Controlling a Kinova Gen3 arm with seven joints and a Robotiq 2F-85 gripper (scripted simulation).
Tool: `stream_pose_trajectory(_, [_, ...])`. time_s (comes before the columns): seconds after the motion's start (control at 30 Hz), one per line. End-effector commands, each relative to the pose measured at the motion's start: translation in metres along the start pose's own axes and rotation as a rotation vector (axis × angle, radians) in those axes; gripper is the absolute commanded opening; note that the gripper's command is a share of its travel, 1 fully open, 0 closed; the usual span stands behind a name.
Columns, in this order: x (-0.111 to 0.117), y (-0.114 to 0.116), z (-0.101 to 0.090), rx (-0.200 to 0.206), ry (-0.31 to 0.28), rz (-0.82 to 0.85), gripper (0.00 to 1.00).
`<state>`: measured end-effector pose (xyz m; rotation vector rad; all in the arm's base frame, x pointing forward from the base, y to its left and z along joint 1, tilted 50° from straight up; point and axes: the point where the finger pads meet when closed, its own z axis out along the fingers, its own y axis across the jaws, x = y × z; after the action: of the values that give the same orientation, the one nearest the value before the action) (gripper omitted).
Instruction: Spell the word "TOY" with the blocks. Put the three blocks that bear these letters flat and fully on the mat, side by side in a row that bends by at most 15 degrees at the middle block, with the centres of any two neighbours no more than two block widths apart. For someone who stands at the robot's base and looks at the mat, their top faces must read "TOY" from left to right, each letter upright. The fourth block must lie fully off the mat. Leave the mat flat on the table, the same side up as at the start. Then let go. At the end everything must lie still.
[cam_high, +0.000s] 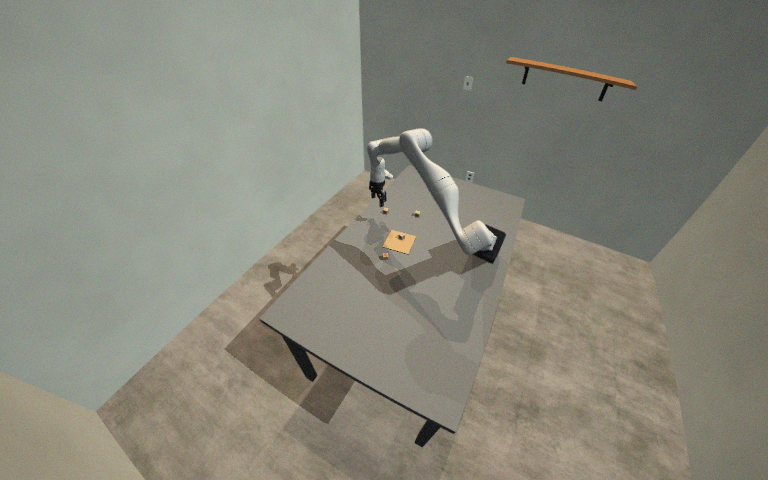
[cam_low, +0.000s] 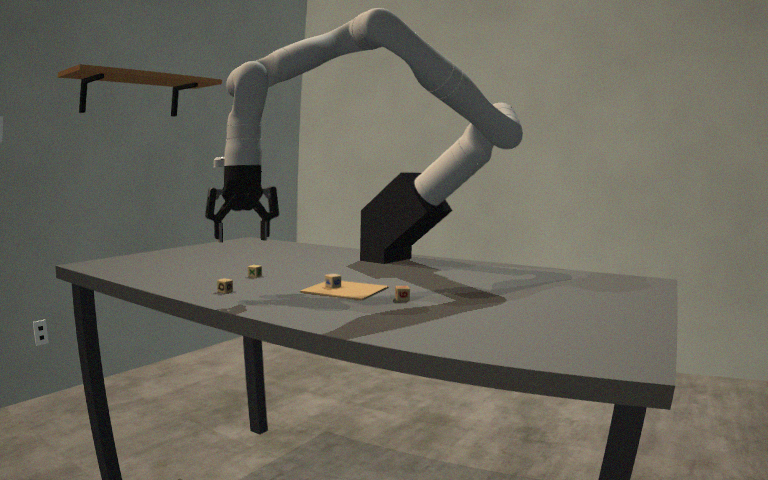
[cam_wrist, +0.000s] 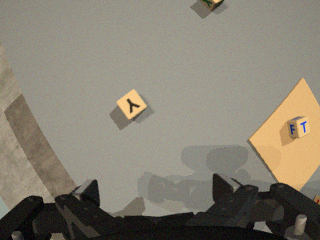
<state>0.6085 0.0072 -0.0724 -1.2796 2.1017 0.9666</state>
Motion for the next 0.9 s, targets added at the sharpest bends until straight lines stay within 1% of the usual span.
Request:
stream_pose_trajectory(0.0, [0.0, -0.001, 0.0, 0.001, 0.0, 0.0, 1.0])
stream_pose_trajectory(0.07, [0.002, -0.005, 0.0, 0.001, 0.002, 0.001, 1.0])
stream_pose_trajectory(0.37, [0.002, -0.005, 0.0, 0.001, 0.002, 0.001, 1.0])
stream_pose_trajectory(0.4, [0.004, -0.008, 0.0, 0.001, 0.005, 0.001, 1.0])
stream_pose_trajectory(0.87, [0.007, -0.013, 0.0, 0.001, 0.01, 0.001, 1.0])
